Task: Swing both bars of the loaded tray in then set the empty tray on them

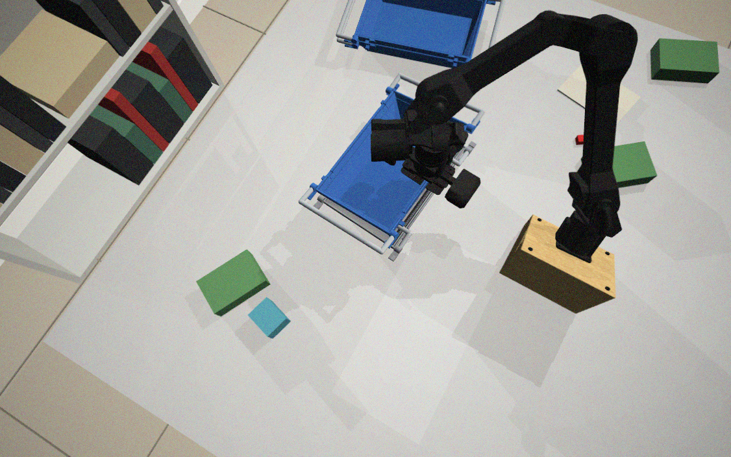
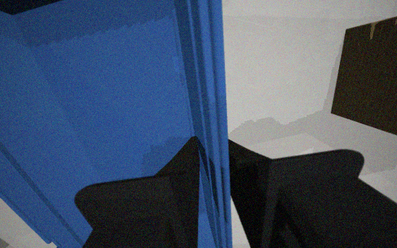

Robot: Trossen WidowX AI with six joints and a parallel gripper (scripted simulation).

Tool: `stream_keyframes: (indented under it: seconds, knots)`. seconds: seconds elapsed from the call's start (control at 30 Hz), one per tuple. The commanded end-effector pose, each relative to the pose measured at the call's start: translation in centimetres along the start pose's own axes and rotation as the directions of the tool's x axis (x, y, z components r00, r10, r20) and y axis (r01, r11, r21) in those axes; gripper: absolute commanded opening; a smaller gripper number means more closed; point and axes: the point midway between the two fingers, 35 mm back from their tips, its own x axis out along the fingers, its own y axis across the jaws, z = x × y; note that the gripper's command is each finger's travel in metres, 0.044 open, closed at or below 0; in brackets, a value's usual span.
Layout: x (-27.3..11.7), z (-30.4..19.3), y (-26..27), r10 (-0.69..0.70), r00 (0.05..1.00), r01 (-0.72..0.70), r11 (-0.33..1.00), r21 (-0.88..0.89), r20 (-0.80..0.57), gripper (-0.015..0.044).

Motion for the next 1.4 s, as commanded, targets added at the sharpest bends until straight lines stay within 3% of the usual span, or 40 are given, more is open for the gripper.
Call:
stream_keyframes:
  seconds: [0.0, 1.37]
  knots:
    - [0.5, 0.3, -0.2, -0.019, 1.0, 0.019, 1.0, 0.001, 0.001, 0.0]
    - [2.2, 0.3, -0.7, -0.019, 1.0, 0.019, 1.0, 0.001, 0.001, 0.0]
